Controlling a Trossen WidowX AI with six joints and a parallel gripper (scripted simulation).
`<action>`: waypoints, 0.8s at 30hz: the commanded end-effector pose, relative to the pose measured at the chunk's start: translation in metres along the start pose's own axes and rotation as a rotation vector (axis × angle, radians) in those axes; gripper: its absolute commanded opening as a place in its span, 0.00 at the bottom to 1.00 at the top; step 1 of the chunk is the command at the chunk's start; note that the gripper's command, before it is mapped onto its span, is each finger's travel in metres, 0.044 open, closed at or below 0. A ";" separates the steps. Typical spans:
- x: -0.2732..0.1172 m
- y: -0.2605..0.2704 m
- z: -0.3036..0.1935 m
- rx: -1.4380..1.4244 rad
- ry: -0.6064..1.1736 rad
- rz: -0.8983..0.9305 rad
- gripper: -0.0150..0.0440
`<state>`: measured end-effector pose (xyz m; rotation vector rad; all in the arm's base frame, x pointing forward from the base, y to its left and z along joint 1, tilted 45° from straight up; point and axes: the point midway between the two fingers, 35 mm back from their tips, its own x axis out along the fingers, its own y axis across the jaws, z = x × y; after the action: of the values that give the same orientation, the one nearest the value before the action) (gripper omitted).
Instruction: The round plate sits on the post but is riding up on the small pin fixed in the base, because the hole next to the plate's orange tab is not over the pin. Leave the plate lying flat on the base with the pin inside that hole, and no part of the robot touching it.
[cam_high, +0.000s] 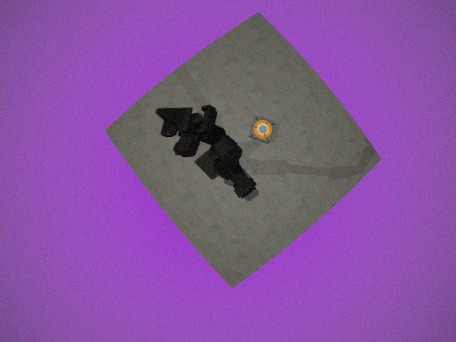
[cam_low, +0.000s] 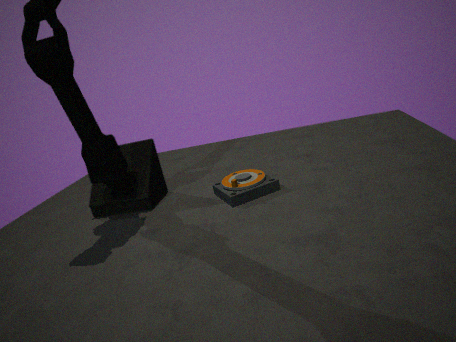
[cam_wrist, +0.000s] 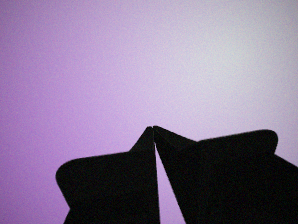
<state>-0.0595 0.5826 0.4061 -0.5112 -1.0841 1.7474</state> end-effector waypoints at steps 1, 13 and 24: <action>-0.026 -0.001 -0.073 0.163 0.231 0.000 0.25; -0.194 0.019 -0.272 0.681 1.012 -0.167 0.25; -0.451 0.076 -0.339 1.095 1.843 -0.573 0.25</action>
<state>0.3330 0.3671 0.1270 -0.6711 0.8046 0.6959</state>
